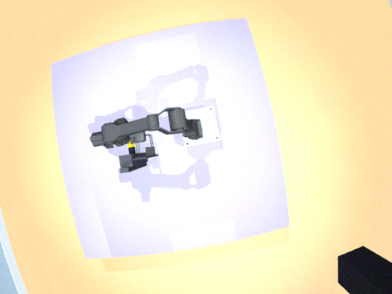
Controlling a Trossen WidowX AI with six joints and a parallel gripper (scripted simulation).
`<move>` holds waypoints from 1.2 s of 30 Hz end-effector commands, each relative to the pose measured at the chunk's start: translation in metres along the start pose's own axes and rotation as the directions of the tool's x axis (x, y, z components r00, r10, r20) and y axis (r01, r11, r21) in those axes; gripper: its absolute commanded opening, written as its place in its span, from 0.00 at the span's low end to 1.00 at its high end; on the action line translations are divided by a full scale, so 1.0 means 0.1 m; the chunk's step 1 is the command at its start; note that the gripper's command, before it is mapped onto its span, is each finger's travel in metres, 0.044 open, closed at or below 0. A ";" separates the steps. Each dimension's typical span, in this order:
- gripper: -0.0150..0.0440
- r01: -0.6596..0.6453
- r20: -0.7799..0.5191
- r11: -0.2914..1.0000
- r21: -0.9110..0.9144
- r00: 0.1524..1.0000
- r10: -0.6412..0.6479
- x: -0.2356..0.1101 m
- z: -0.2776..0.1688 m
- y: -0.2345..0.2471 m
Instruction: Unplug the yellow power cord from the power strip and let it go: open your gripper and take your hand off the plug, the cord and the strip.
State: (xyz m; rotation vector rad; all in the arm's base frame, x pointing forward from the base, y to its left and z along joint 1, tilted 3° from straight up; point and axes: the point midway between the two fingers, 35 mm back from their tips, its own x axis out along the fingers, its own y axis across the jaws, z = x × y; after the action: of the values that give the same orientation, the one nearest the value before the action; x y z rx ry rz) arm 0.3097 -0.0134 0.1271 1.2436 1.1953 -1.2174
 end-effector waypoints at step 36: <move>1.00 0.002 0.067 0.999 0.035 0.998 -0.004 -0.10 0.78 -0.03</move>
State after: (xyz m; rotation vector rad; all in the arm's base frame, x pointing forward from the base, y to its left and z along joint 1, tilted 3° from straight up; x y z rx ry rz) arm 0.3048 -0.0687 0.1314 1.2186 1.1360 -1.2698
